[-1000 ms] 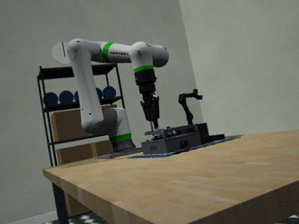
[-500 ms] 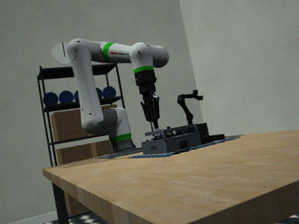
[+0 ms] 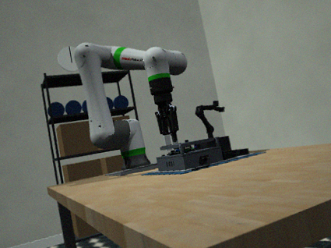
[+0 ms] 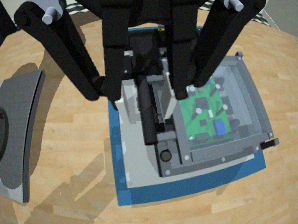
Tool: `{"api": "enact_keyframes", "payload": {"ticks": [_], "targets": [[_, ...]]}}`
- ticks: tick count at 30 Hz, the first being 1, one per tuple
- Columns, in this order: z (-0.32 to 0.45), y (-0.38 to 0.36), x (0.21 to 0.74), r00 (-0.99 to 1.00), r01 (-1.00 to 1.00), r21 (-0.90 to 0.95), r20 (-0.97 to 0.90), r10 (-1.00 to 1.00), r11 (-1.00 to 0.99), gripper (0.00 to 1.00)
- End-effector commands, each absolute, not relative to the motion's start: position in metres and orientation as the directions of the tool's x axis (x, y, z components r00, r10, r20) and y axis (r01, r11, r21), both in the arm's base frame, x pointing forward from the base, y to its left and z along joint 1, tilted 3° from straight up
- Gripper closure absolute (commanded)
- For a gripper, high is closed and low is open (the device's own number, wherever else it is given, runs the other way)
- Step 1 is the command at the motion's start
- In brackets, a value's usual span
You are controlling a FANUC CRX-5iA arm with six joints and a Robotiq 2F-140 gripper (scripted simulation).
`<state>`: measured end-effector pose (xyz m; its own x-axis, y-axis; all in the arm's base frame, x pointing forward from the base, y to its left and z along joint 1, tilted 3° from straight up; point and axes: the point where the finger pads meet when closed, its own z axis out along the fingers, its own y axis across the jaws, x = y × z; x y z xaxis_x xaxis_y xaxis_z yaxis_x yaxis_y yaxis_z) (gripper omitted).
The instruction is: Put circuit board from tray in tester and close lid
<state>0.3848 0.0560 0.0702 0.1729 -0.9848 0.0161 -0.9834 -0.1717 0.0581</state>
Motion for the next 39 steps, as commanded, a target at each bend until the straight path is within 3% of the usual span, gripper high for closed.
{"api": "enact_keyframes", "payload": {"ticks": [1, 39], "targets": [[0.0703, 0.0561, 0.3850, 0.173, -0.983, 0.057, 0.016, -0.985, -0.172, 0.70], [0.0738, 0.0561, 0.3852, 0.173, -0.983, 0.057, 0.016, -0.985, -0.172, 0.70]]}}
